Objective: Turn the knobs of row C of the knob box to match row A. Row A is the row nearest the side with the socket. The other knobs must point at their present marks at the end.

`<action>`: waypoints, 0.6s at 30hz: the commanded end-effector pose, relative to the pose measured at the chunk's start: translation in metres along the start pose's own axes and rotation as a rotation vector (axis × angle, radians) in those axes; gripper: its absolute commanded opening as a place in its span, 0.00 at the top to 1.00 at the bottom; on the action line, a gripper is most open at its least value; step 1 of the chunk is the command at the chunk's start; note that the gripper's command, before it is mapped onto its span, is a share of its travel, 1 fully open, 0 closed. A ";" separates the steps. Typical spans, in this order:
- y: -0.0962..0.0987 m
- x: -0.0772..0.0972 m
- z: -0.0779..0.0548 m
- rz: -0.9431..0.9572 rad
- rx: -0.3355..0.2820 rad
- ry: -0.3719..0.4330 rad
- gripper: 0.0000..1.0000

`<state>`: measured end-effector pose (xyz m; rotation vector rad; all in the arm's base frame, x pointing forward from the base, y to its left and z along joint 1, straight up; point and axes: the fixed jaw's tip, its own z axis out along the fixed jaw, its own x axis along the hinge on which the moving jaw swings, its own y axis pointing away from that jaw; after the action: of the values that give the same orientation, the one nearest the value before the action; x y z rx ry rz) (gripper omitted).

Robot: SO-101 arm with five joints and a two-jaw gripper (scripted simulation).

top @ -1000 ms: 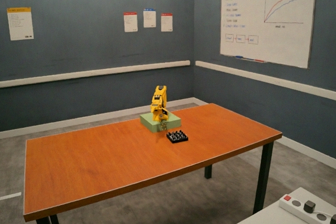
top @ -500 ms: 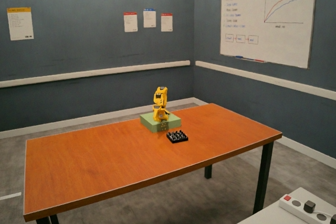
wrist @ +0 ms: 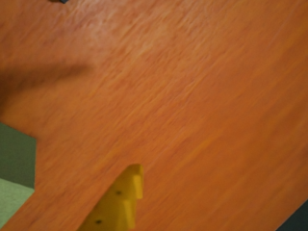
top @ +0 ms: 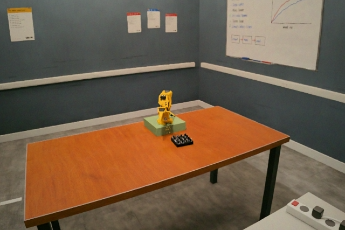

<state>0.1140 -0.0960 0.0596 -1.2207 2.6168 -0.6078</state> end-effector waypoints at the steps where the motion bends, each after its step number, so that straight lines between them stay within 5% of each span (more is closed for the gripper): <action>1: 0.005 0.000 0.001 0.001 -0.021 -0.001 0.60; 18: 0.005 -0.006 0.001 0.056 -0.021 -0.016 0.60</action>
<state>0.1158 -0.0931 0.0597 -1.1569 2.6311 -0.5907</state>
